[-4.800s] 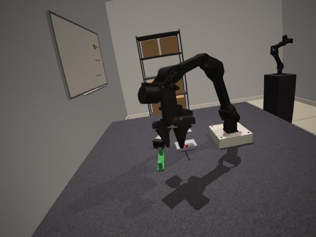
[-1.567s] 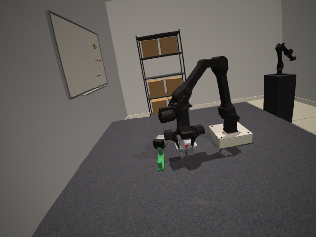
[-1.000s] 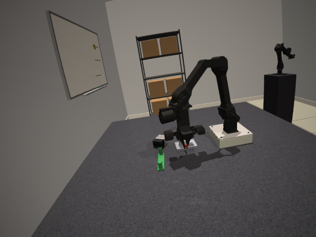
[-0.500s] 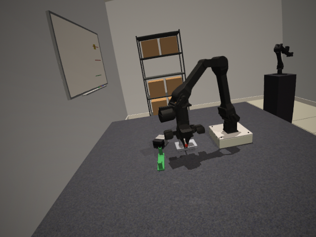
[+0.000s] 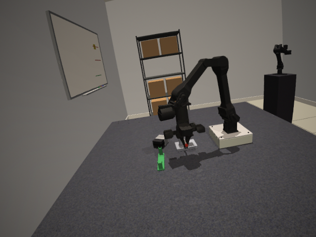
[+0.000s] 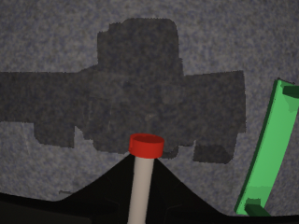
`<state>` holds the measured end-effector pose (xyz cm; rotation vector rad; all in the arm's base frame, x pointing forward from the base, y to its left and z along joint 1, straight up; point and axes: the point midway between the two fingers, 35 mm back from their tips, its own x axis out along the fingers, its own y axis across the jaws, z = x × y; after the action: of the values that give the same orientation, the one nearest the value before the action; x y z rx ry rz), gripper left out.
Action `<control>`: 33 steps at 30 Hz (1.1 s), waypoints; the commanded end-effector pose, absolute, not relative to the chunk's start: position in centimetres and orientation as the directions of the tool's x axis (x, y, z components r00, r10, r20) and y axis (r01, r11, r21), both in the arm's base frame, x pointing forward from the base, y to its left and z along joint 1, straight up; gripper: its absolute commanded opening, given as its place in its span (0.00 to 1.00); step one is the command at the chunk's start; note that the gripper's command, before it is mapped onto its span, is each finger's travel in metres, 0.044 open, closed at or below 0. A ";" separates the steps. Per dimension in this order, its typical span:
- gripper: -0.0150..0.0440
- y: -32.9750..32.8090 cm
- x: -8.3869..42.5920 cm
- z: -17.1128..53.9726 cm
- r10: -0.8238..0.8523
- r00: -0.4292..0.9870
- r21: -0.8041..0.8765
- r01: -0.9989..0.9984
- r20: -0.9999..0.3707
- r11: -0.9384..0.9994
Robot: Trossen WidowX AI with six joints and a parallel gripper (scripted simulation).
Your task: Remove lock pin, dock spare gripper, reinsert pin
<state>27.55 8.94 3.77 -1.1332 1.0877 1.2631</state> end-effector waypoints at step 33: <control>0.25 11.9 27.5 4.0 0.133 0.028 -0.030 -0.999 -0.991 -0.011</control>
<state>27.50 11.66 4.08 -1.1326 1.0783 1.2615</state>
